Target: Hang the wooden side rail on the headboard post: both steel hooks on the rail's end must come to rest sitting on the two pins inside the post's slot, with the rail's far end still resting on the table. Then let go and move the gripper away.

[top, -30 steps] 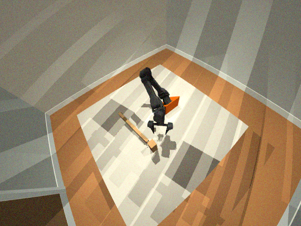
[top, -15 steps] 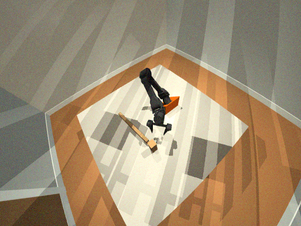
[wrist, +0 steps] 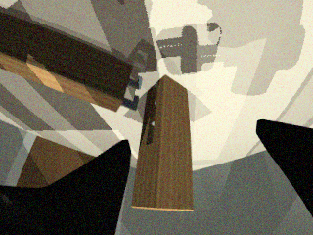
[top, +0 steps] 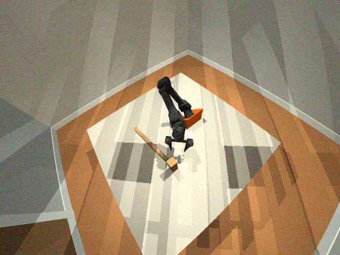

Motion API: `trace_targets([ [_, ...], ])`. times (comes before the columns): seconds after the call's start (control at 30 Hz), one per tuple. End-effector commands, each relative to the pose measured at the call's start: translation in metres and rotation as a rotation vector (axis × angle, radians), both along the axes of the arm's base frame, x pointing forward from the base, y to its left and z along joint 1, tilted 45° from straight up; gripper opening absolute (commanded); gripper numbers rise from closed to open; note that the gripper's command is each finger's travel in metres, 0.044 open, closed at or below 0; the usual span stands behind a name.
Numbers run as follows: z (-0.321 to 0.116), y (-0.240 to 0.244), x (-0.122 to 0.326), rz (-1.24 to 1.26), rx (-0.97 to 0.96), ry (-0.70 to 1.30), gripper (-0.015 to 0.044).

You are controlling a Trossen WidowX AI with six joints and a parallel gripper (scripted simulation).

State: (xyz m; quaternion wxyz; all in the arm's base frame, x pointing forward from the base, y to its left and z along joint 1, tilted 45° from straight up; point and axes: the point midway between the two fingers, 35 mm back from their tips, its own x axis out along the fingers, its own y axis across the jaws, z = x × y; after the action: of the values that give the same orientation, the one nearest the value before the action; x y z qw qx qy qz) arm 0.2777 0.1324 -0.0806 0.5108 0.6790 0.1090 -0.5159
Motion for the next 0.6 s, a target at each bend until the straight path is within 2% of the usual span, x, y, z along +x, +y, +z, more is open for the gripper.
trace_targets([
  [0.0, 0.004, -0.004, 0.006, 0.202, -0.073, 0.108, 0.044],
  [0.4, 0.012, -0.024, 0.017, 0.948, -0.338, 0.432, 0.044],
  [0.57, 0.019, -0.032, 0.026, 1.228, -0.424, 0.487, 0.044],
])
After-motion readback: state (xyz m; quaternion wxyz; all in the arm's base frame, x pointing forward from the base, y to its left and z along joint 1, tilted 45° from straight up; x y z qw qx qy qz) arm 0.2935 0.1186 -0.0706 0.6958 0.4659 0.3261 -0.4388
